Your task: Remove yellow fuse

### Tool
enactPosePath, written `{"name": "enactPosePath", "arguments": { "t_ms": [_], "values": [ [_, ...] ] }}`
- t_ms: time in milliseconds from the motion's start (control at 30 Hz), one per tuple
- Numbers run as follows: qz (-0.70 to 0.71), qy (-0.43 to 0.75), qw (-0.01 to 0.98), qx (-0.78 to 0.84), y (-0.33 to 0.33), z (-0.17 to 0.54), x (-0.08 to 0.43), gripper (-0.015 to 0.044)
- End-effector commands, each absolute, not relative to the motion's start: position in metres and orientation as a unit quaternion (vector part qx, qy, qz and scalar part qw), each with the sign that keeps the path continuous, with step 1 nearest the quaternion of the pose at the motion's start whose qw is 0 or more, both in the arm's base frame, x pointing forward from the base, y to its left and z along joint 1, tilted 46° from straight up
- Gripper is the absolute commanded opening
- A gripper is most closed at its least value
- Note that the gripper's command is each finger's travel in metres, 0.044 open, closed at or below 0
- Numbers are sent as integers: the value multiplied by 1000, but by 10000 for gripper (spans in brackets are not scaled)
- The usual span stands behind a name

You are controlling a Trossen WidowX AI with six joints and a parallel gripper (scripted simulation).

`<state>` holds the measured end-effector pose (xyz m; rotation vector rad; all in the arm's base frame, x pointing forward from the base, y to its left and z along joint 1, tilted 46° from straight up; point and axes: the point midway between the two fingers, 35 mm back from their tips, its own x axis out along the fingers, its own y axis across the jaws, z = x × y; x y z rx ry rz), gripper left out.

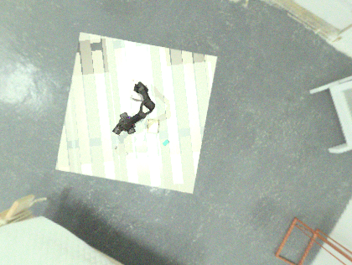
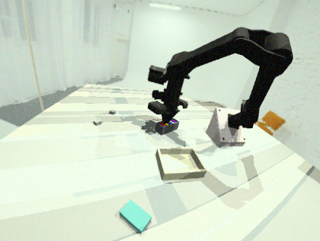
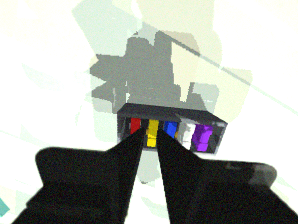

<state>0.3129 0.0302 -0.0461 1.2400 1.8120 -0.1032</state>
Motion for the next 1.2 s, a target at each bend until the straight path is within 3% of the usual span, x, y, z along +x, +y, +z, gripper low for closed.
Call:
{"name": "enactPosePath", "arguments": {
  "t_ms": [0, 333, 667, 1167],
  "values": [
    [-43, 736, 449, 505, 32, -49, 310, 68],
    [-43, 736, 449, 505, 32, -49, 310, 68],
    [-43, 736, 452, 503, 31, -48, 311, 1],
    [-43, 736, 452, 503, 28, -45, 312, 0]
  ]
}}
